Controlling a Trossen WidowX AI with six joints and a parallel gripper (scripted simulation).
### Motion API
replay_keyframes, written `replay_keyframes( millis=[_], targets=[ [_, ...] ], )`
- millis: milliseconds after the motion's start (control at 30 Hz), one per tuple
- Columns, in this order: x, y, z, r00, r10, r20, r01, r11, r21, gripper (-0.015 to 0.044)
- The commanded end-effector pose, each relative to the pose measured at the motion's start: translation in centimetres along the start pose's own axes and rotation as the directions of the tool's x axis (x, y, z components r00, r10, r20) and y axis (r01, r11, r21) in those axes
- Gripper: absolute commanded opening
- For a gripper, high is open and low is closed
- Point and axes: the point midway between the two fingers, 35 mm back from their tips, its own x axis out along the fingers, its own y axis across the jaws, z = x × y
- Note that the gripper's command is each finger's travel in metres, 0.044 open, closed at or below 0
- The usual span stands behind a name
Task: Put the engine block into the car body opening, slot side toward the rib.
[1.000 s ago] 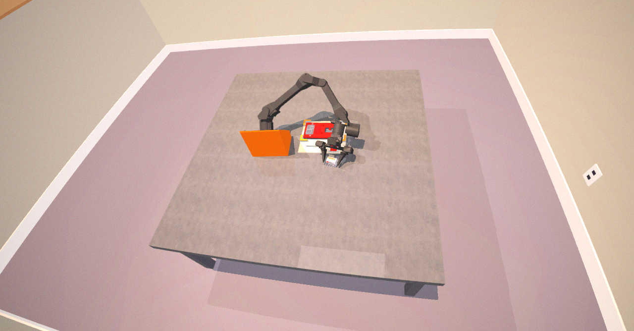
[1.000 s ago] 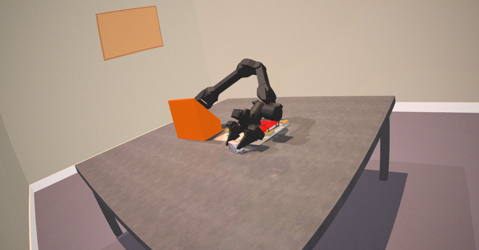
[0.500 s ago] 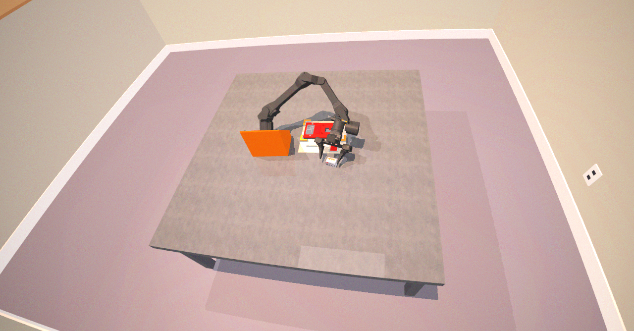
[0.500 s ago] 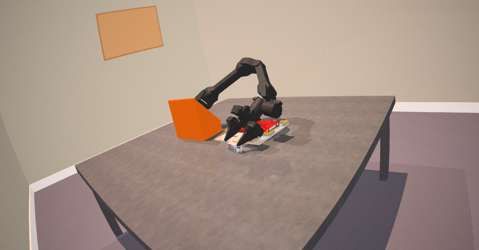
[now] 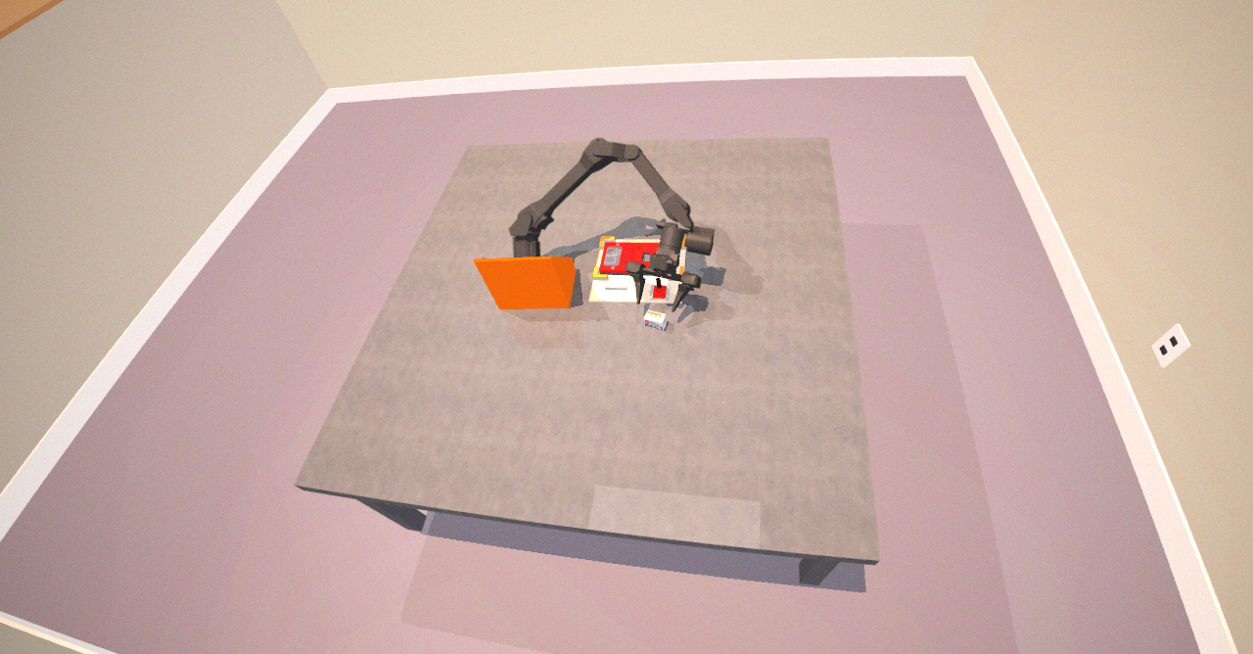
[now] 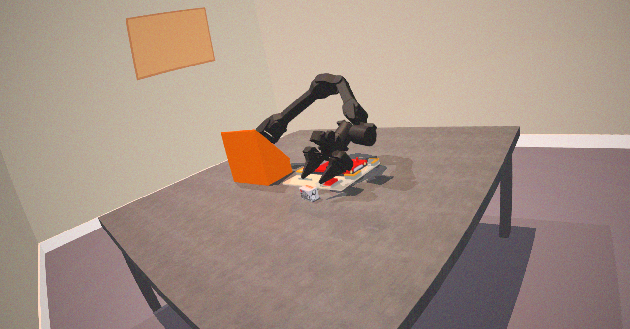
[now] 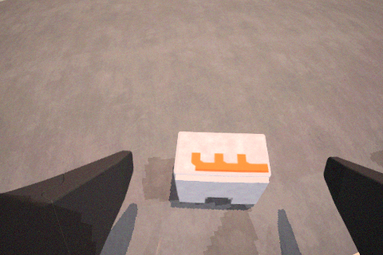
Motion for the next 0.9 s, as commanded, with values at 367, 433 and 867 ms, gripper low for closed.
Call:
replay_keyframes(
  millis=[367,433,867],
  targets=[
    [0.6,-0.4,0.9,0.985,-0.073,-0.159,0.069,0.997,-0.031,0.0440],
    [0.8,-0.4,1.2,0.971,-0.093,-0.218,0.086,0.995,-0.042,0.0440],
    [0.6,-0.6,3.7,0.801,-0.124,-0.585,0.098,0.992,-0.076,0.0440]
  ],
)
